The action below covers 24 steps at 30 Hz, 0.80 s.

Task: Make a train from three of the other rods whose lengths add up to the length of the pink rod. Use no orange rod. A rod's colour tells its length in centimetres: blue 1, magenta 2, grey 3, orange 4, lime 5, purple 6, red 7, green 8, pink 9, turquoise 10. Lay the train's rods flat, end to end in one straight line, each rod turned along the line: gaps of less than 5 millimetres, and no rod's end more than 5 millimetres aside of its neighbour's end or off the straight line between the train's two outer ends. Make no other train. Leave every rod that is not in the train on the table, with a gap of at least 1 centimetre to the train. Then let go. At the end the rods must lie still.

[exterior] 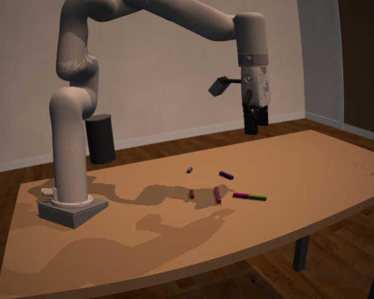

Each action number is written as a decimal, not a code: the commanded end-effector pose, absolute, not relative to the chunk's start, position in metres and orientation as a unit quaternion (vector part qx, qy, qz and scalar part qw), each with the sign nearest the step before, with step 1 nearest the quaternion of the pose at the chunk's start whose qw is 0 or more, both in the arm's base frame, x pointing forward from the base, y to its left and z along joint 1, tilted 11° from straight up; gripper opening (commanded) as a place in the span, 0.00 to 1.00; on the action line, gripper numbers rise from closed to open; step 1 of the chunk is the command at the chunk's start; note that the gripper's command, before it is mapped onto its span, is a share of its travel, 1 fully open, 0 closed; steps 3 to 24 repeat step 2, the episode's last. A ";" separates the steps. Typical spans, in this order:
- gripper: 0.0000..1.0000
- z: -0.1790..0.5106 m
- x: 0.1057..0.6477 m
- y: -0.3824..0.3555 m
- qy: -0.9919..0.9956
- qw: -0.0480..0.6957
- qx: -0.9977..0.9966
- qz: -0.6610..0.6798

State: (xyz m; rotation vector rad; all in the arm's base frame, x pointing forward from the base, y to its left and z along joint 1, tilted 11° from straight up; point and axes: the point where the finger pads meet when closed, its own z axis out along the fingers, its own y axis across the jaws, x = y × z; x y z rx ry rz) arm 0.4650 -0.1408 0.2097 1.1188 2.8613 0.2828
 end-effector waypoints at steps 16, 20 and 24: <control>1.00 0.212 0.466 -0.141 0.927 0.030 0.362 0.092; 1.00 0.212 0.466 -0.141 0.927 0.030 0.362 0.092; 1.00 0.212 0.466 -0.141 0.927 0.030 0.362 0.092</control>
